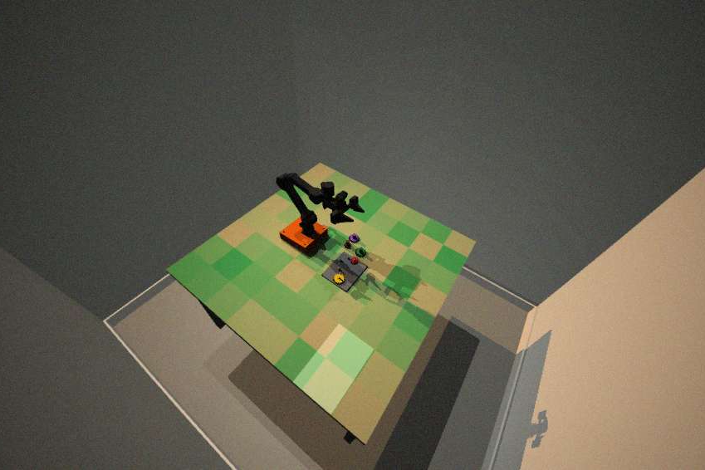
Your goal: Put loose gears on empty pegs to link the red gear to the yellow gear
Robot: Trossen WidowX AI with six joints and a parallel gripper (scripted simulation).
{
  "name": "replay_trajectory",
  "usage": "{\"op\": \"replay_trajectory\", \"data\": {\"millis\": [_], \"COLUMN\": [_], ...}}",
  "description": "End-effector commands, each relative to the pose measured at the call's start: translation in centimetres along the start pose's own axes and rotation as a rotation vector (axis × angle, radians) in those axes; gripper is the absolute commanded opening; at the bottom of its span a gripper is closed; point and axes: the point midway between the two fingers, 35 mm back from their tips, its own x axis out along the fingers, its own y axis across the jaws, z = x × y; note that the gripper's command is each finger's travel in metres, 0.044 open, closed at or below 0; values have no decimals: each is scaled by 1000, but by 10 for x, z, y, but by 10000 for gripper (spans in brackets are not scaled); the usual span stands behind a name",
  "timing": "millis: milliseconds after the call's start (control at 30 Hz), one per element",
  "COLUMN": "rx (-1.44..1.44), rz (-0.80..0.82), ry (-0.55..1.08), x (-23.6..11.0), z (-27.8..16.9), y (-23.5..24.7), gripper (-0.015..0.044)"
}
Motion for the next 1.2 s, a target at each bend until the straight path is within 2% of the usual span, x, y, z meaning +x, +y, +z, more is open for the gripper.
{"op": "replay_trajectory", "data": {"millis": [0,167,300,433,600,767,867,1167], "rx": [5,162,357,520,667,710,697,697], "rz": [1,24,23,-36,-235,-589,-716,-716], "ry": [5,188,474,784,1175,1512,1585,1585], "x": [0,13,17,5,-33,-91,-110,-112], "z": [-1,-44,-104,-161,-224,-266,-273,-284], "y": [0,14,38,65,92,107,106,105], "gripper": [426,440,440,440,440,440,440,440]}}
